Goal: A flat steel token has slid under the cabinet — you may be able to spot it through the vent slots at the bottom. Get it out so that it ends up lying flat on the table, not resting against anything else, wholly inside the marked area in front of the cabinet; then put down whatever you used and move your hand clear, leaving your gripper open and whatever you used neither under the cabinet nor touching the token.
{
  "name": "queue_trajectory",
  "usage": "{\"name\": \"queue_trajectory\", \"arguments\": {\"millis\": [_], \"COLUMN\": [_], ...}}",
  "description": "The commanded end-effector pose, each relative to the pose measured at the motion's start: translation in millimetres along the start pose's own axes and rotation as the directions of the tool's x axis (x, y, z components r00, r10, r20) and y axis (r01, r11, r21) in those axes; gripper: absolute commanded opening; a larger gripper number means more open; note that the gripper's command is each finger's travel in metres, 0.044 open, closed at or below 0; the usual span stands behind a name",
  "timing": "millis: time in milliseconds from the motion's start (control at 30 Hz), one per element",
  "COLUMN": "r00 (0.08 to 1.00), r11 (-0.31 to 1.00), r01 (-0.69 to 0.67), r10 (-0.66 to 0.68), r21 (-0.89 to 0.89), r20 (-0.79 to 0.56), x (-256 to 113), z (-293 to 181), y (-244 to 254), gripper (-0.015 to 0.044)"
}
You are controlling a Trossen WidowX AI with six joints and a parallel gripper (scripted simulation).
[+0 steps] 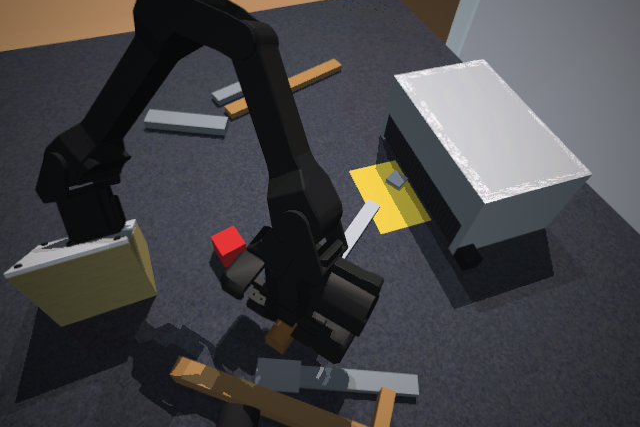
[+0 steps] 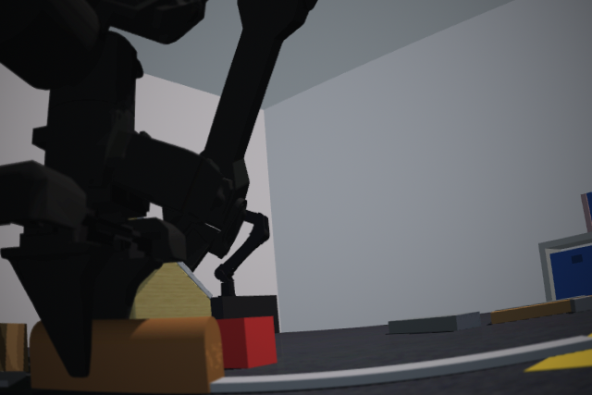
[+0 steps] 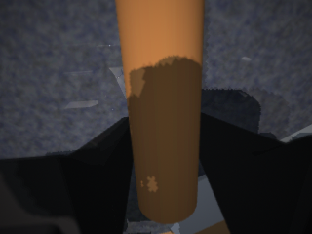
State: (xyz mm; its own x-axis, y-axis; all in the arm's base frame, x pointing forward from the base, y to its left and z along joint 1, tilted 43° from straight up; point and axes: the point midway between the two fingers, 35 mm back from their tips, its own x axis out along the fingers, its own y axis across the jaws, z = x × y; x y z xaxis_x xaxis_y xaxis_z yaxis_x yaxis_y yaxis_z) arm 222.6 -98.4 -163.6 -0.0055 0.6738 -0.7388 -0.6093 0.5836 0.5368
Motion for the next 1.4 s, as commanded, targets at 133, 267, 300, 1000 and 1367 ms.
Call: {"name": "queue_trajectory", "arguments": {"millis": [133, 267, 300, 1000, 1367], "r00": [1.0, 1.0, 1.0, 1.0, 1.0], "r11": [1.0, 1.0, 1.0, 1.0, 1.0], "r01": [0.008, 0.009, 0.009, 0.01, 0.011], "r10": [-0.008, -0.009, -0.009, -0.01, -0.011], "r21": [-0.008, -0.011, -0.012, -0.021, -0.023], "r20": [0.0, 0.0, 0.0, 0.0, -0.001], "x": [-2, -2, -2, -3, -3], "z": [-2, -3, -3, -7, -9], "y": [-10, -13, -14, -31, -39], "gripper": [0.0, 0.0, 0.0, 0.0, 0.0]}}
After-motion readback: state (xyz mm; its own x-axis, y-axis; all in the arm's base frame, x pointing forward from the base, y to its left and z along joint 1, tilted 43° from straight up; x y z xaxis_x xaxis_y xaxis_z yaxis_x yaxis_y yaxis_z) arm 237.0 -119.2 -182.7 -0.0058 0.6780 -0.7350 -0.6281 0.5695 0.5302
